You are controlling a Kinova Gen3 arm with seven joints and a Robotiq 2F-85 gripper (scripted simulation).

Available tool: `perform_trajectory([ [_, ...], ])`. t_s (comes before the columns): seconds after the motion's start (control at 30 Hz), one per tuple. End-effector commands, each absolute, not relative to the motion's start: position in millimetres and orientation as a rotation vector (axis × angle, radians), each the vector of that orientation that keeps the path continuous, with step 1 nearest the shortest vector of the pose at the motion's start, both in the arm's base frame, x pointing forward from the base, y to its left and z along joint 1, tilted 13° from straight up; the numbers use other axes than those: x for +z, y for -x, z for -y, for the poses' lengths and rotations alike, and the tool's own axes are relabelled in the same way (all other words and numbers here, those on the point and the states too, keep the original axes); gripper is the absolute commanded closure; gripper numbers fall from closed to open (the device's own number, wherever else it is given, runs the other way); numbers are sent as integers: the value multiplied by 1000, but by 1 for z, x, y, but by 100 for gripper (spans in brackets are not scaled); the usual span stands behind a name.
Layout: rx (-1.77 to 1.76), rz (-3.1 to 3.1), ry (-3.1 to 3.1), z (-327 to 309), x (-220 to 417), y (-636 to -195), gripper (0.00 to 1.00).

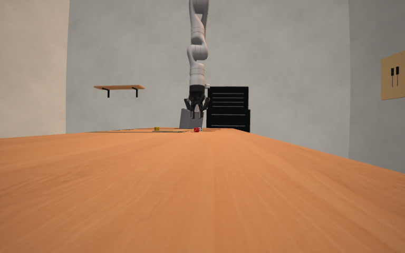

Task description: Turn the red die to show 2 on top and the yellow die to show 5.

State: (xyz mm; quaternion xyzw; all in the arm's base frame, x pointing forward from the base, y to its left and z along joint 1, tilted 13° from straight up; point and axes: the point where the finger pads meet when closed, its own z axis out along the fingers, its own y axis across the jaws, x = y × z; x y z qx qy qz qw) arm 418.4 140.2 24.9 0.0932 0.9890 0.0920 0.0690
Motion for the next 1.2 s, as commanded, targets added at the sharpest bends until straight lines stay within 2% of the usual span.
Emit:
perform_trajectory([
  [0.0,275,-2984,-279,-141,19,-417,65],
  [1.17,275,-2984,-279,-146,-11,-422,65],
])
